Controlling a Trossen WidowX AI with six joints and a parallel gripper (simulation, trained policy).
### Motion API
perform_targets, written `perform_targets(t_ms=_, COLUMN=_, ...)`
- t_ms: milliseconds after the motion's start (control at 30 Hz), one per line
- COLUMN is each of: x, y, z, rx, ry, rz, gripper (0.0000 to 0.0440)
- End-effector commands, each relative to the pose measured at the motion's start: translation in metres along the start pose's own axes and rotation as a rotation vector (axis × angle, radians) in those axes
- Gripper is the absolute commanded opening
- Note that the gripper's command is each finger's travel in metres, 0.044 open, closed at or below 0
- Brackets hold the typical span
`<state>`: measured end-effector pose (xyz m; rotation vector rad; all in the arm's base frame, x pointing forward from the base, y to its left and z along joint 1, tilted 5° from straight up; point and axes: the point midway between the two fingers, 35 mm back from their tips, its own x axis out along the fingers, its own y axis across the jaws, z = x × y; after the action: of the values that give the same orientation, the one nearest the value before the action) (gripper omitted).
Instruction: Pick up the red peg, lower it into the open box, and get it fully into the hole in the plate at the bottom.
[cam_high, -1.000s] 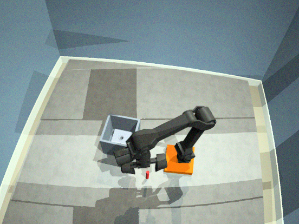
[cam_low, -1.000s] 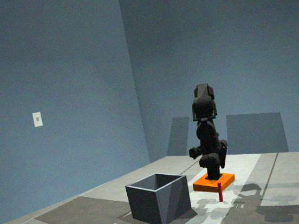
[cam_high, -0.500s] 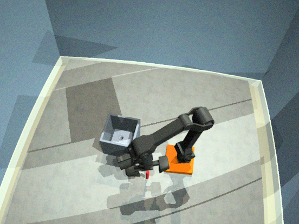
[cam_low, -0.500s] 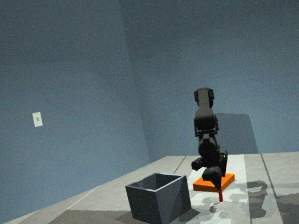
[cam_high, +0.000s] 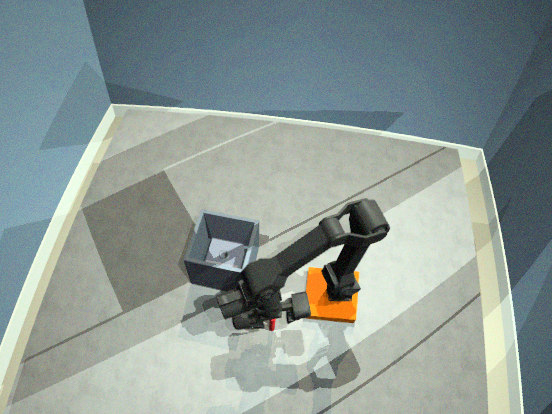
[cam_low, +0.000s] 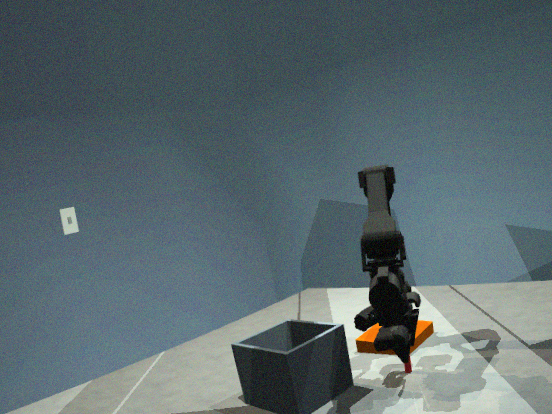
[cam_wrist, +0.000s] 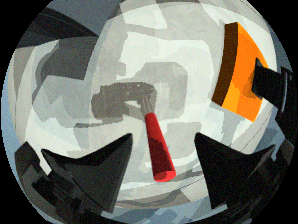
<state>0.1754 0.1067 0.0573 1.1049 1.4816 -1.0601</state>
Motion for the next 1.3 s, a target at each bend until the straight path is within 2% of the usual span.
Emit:
perform_targets(t_ms=0, x=0.007, y=0.002, z=0.002, rx=-0.017, ry=-0.011, rz=-0.007, gripper=0.0197)
perform_targets(t_ms=233, x=0.006, y=0.010, z=0.000, rx=-0.059, ry=-0.007, rz=0.006, gripper=0.0013)
perform_targets(t_ms=267, x=0.005, y=0.011, z=-0.001, rx=-0.067, ry=-0.005, rz=0.008, gripper=0.0000)
perform_targets(t_ms=800, x=-0.056, y=0.029, z=-0.013, rx=-0.104, ry=0.093, rz=0.212, gripper=0.0000)
perform_targets(t_ms=1267, x=-0.130, y=0.031, z=0.008, rx=-0.143, ry=0.037, rz=0.389, gripper=0.0000)
